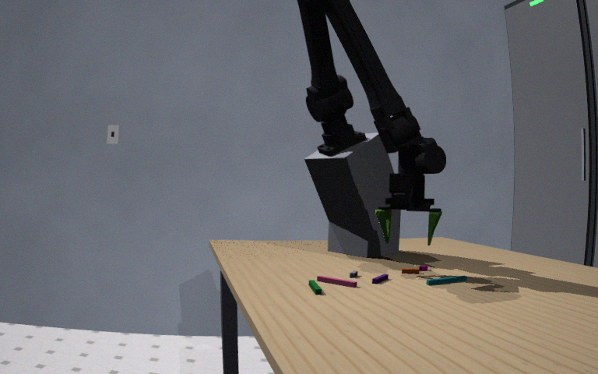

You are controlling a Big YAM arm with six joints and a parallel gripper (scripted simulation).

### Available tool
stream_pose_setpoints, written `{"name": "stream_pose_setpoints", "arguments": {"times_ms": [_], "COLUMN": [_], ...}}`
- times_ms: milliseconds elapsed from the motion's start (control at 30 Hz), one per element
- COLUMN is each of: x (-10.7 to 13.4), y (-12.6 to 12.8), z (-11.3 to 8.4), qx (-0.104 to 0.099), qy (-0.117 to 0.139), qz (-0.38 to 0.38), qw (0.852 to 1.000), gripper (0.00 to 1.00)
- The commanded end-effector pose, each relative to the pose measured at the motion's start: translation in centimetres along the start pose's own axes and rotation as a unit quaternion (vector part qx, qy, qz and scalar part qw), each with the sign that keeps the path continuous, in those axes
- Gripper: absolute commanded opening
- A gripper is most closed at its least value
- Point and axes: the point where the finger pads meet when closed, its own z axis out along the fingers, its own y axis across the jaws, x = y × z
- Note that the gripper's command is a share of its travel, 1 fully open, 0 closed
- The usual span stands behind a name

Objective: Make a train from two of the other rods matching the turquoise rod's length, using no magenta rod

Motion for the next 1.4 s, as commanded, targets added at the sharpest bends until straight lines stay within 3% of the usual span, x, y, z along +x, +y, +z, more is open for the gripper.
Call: {"name": "stream_pose_setpoints", "arguments": {"times_ms": [0, 133, 167, 233, 300, 1367], "x": [2.3, 3.2, 3.1, 2.4, 1.5, 1.9], "y": [0.7, 0.8, 1.0, 0.4, 0.8, 1.1], "z": [-0.1, -0.1, -0.1, 0.3, -0.4, -0.5], "qx": [-0.001, -0.001, -0.001, 0.004, -0.004, -0.006], "qy": [-0.003, -0.004, -0.004, -0.002, -0.011, -0.011], "qz": [-0.065, -0.090, -0.089, -0.075, -0.068, -0.075], "qw": [0.998, 0.996, 0.996, 0.997, 0.998, 0.997], "gripper": [1.00, 1.00, 0.54, 0.54, 0.54, 0.54]}}
